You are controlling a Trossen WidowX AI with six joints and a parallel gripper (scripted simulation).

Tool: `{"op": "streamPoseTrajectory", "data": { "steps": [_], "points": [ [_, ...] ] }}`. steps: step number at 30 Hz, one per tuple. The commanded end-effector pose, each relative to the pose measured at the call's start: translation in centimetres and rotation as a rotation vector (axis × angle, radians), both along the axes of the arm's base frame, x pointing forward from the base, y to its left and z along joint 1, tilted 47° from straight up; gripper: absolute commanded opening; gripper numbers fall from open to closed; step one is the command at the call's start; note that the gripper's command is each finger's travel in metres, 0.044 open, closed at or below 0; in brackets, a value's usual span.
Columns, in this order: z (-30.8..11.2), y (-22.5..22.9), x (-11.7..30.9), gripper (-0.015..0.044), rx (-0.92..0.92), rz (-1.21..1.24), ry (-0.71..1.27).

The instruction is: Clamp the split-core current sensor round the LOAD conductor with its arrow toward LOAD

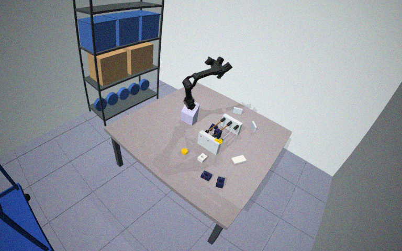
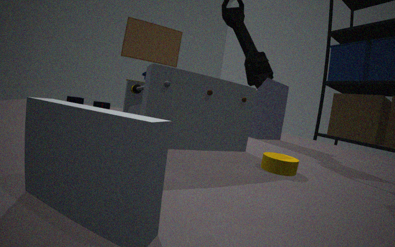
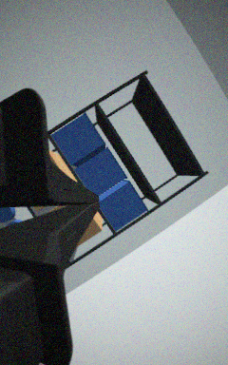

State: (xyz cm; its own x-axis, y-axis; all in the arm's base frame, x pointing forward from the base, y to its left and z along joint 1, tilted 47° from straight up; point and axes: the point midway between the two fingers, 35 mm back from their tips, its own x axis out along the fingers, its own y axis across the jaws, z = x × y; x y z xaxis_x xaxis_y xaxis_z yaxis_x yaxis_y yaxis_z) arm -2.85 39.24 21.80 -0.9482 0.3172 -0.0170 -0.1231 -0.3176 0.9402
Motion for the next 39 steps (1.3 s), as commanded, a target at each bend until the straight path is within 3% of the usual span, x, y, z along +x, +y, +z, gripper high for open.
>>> {"op": "streamPoseTrajectory", "data": {
  "steps": [1,4,17,29,39],
  "points": [
    [-0.1,0.0,0.0,0.0026,0.005,-0.001,-0.01],
    [-0.8,0.1,1.3,0.0105,0.059,-0.056,-0.139],
    [-0.5,-4.8,18.8,0.044,0.138,-0.704,-0.721],
    [3.5,-17.7,32.5,0.044,0.041,-1.437,-1.216],
    [8.7,-33.6,35.8,0.044,-0.124,-2.114,-1.564]
  ]
}}
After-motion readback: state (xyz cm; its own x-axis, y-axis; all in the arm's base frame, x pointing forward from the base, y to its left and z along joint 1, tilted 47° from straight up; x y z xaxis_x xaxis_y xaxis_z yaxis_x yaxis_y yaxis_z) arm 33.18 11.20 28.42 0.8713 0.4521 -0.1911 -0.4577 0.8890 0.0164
